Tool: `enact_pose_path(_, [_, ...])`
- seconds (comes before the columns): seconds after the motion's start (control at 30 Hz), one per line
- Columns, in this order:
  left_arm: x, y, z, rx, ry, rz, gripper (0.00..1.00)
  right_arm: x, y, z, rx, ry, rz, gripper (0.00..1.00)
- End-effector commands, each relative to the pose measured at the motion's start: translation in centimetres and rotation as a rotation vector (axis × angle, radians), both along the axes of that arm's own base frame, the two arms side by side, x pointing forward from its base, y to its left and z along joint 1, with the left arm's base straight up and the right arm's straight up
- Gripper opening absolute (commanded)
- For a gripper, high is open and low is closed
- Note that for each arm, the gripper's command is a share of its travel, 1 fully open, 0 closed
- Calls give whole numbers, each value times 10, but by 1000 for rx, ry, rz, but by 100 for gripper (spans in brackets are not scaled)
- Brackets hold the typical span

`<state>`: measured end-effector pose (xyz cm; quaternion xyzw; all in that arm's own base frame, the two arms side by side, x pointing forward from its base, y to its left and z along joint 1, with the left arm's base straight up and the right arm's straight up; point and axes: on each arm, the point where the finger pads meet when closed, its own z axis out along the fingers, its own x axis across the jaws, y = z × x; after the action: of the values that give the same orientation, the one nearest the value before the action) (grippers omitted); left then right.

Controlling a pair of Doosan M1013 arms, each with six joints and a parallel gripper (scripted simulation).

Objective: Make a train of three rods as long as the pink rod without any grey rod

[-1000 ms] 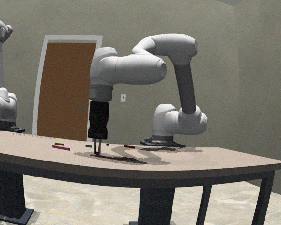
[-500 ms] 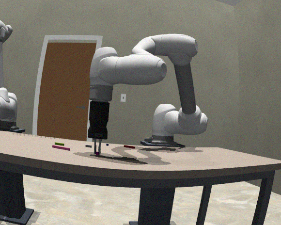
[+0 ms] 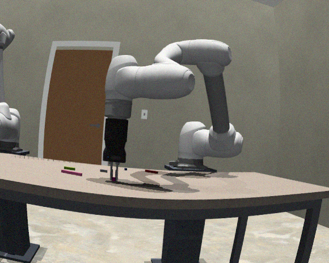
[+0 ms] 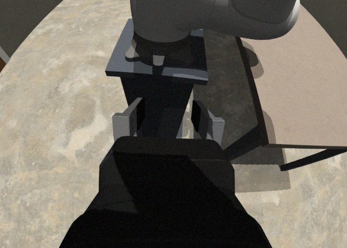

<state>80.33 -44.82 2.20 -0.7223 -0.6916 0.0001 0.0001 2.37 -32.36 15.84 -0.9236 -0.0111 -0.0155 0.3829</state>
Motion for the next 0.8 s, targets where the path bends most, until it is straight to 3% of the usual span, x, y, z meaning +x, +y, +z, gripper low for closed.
enact_pose_path(0.0, [0,0,2,-1,-2,0,24,0,0,0,-1,0,0,100])
enact_pose_path(0.53, [0,0,2,-1,-2,0,24,0,0,0,-1,0,0,100])
enact_pose_path(0.57, [0,0,2,-1,-2,0,30,0,0,0,-1,0,0,100])
enact_pose_path(0.63, [0,0,2,-1,-2,0,30,0,0,0,-1,0,0,100])
enact_pose_path(0.77, [0,0,2,-1,-2,0,42,0,0,0,-1,0,0,100])
